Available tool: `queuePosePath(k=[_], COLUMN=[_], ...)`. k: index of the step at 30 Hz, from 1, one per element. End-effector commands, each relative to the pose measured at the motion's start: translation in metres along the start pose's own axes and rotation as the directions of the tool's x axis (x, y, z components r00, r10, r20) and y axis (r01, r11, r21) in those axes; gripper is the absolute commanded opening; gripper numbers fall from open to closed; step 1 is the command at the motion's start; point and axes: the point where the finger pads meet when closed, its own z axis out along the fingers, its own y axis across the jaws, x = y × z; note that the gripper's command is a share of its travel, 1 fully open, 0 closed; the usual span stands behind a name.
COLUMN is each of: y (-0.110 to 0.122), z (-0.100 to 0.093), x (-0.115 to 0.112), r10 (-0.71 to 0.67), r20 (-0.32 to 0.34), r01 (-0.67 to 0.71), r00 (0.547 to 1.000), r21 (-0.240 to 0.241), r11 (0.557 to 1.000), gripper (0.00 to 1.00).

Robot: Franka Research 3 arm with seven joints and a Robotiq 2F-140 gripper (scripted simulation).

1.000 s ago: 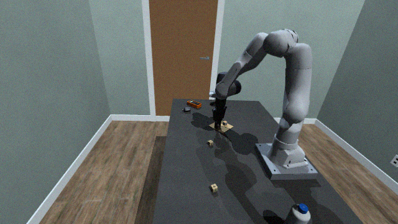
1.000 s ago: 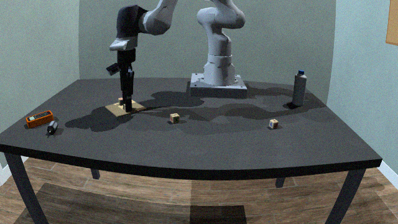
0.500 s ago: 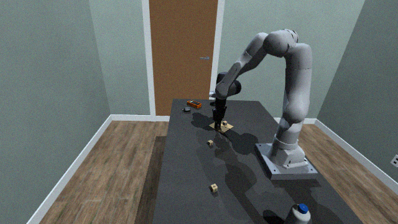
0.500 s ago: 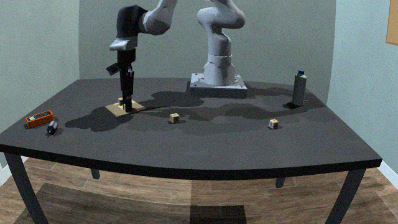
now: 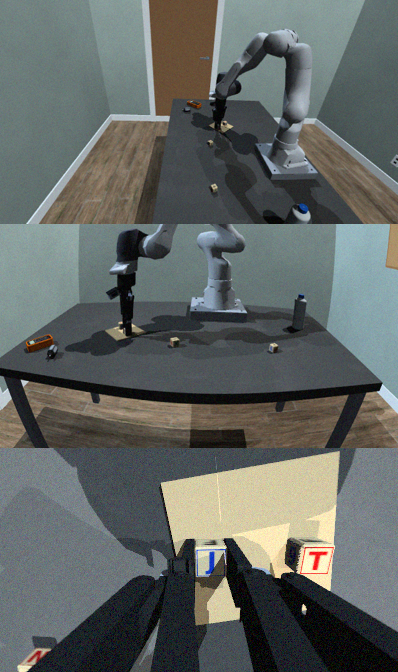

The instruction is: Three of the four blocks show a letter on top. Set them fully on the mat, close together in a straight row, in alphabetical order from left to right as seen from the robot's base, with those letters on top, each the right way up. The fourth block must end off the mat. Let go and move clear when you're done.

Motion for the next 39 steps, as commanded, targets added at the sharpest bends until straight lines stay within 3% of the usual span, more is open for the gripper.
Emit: queuePosePath(k=[1, 17, 30, 39], y=[0.0, 0.0, 0.0, 0.0], z=[0.0, 0.0, 0.0, -0.026], x=[0.0, 0.0, 0.001, 0.0], r10=[-0.006, -0.006, -0.006, -0.006], r20=[-0.002, -0.002, -0.002, -0.002], r01=[0.006, 0.006, 0.006, 0.006], r00=[1.0, 1.0, 1.0, 1.0], r21=[0.0, 0.0, 0.0, 0.0], r11=[1.0, 1.0, 1.0, 1.0], gripper=[0.22, 0.32, 0.32, 0.32])
